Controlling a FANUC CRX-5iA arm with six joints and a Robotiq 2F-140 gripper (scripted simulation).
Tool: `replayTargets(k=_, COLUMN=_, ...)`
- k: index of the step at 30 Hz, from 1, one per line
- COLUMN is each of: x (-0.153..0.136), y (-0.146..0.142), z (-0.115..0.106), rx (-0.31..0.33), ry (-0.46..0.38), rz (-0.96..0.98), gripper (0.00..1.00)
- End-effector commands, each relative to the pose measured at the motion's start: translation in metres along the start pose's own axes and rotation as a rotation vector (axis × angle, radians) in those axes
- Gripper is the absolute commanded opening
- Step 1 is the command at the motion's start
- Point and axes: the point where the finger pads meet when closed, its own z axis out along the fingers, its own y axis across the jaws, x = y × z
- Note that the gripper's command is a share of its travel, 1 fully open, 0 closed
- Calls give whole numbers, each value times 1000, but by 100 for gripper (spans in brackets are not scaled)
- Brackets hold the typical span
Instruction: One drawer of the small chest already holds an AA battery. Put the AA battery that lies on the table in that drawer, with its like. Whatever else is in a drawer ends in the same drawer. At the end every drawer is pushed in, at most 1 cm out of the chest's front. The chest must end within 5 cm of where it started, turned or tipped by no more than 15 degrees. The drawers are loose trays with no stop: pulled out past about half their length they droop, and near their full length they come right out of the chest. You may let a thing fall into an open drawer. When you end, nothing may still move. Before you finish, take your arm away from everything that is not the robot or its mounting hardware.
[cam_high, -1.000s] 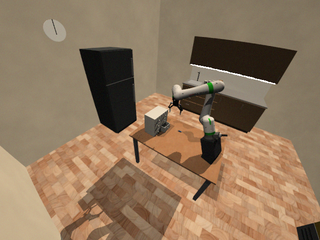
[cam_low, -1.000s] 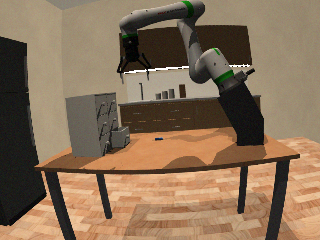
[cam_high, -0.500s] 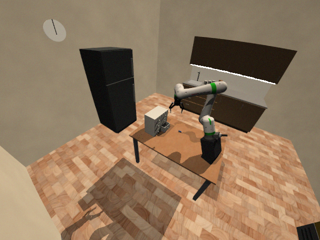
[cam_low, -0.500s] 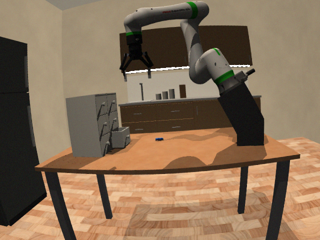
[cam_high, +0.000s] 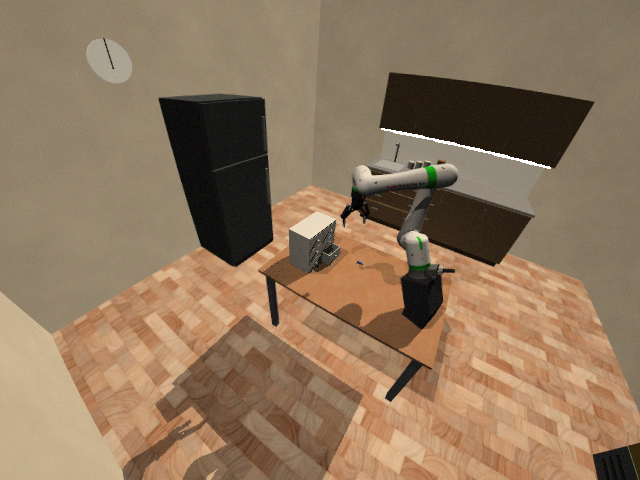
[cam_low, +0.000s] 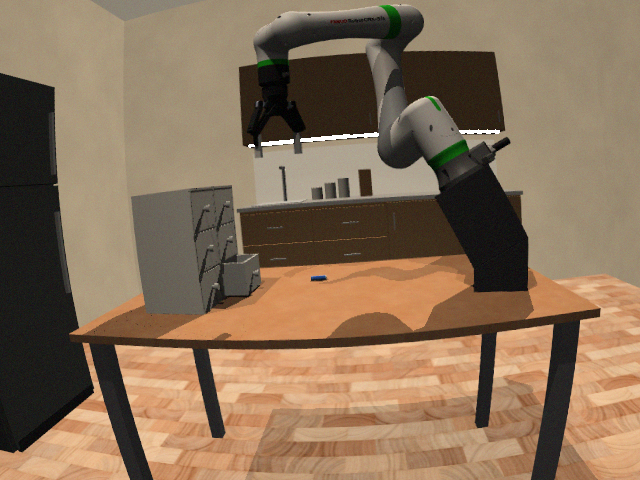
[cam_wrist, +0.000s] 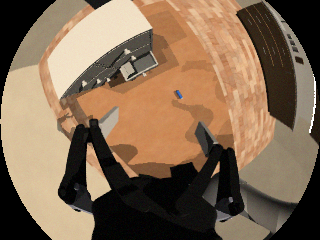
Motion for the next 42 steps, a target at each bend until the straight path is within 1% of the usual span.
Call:
replayTargets(k=1, x=-2, y=2, z=-3, rx=10, ry=-5, rz=-93, gripper=100)
replayTargets(k=3, x=-2, y=2, z=-3, rx=10, ry=-5, rz=-93, gripper=100)
replayTargets(k=18, x=-9, y=8, z=-13, rx=38, ry=-22, rz=-376, gripper=100)
replayTargets(k=20, x=-9, y=8, z=-13, rx=38, ry=-22, rz=-376, gripper=100)
replayTargets(k=34, x=-13, y=12, z=-18, rx=55, ry=-33, rz=-548, gripper=100)
replayTargets(k=42, x=-14, y=13, z=-20, rx=60, ry=-35, rz=-594, gripper=100)
